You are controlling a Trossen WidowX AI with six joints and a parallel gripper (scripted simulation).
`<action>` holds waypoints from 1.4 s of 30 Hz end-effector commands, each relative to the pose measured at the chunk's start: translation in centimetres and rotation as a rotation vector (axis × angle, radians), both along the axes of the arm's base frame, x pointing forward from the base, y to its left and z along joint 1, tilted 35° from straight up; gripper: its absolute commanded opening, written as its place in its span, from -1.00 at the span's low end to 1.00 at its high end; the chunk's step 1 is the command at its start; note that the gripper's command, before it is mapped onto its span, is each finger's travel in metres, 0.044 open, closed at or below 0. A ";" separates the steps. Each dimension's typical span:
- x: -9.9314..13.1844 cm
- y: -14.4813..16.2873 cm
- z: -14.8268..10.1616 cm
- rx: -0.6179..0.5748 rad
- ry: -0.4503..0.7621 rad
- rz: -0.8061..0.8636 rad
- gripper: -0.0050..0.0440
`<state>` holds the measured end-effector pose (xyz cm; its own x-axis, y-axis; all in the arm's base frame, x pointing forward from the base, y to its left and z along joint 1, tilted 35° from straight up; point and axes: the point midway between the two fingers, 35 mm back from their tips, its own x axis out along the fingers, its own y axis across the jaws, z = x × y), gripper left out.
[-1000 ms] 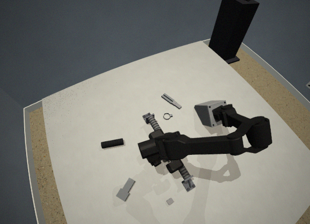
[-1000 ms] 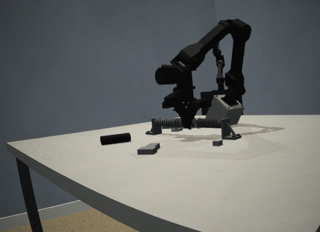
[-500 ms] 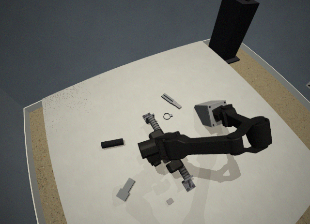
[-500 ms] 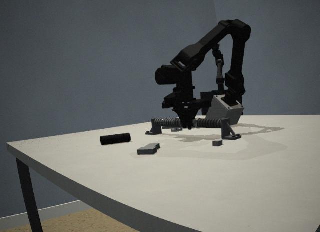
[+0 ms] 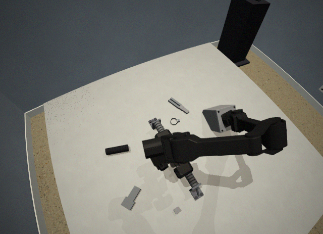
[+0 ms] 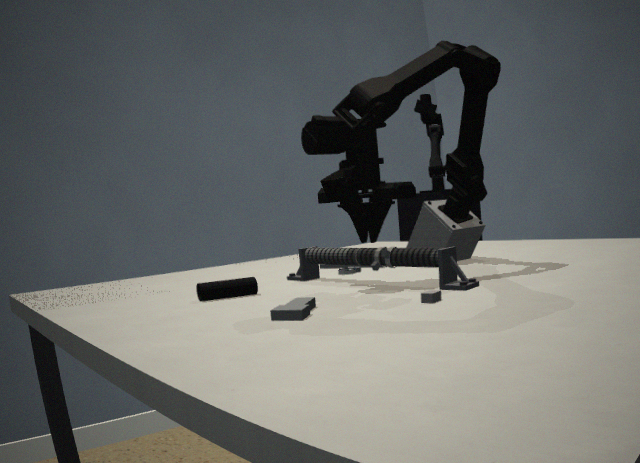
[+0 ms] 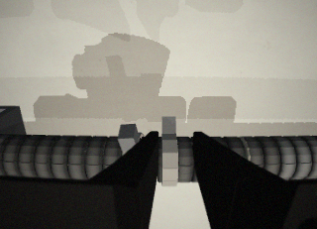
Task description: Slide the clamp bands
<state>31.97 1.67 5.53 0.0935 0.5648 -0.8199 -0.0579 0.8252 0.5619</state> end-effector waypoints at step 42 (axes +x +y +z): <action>-2.5 -8.9 -8.9 0.155 0.892 -1.284 1.00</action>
